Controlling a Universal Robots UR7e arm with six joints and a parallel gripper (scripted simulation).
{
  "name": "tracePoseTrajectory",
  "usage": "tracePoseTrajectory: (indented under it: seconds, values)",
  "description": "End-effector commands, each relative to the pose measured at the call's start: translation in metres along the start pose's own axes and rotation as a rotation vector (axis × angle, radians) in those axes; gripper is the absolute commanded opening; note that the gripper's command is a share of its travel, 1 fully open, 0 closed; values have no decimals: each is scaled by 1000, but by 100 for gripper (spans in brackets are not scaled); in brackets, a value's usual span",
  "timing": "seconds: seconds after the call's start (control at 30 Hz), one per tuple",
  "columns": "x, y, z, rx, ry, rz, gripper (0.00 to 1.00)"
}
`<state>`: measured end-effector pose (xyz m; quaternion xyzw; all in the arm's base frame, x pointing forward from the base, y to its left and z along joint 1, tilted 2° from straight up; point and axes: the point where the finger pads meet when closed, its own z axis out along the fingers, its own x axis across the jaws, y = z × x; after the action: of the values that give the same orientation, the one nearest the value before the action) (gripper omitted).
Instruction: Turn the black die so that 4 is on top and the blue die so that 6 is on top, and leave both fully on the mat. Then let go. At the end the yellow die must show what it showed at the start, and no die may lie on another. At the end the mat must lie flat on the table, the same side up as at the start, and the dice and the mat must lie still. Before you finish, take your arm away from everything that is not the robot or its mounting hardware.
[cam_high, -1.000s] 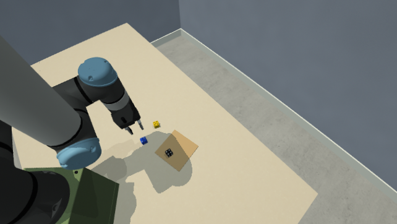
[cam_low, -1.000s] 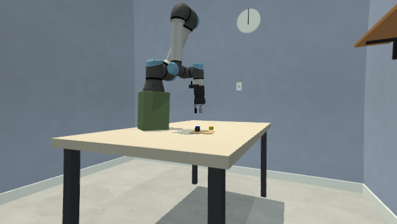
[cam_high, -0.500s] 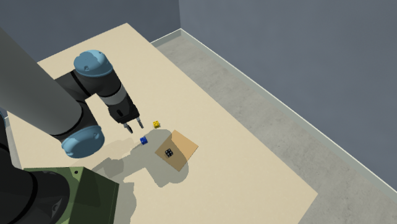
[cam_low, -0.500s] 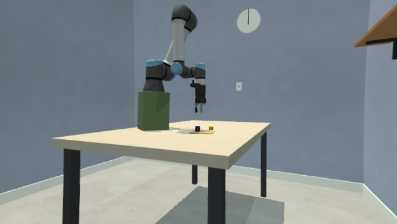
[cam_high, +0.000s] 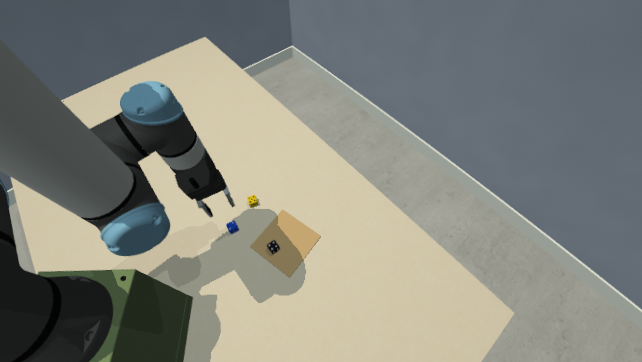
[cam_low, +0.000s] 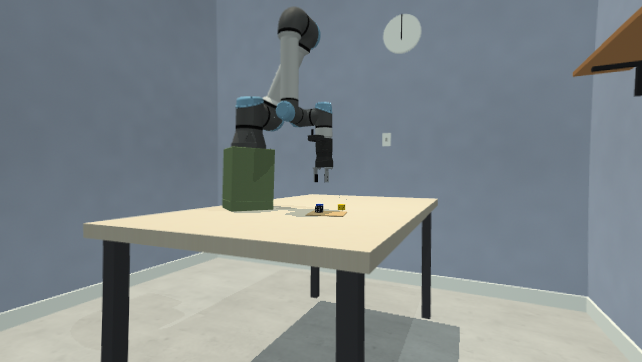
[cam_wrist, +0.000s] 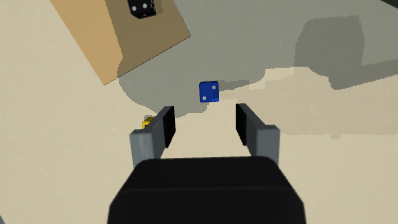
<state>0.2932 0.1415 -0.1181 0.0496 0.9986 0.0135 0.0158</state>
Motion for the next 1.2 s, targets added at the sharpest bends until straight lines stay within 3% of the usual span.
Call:
tracePoseTrajectory:
  seconds: [0.0, 0.1, 0.2, 0.23, 1.17]
  values:
    - [1, -2, 13, 2, 7, 30, 100]
    - [3, -5, 30, 4, 16, 67, 100]
    - [4, -6, 35, 5, 18, 78, 100]
    - [4, -6, 35, 5, 18, 78, 79]
    - [4, -6, 35, 5, 18, 78, 79]
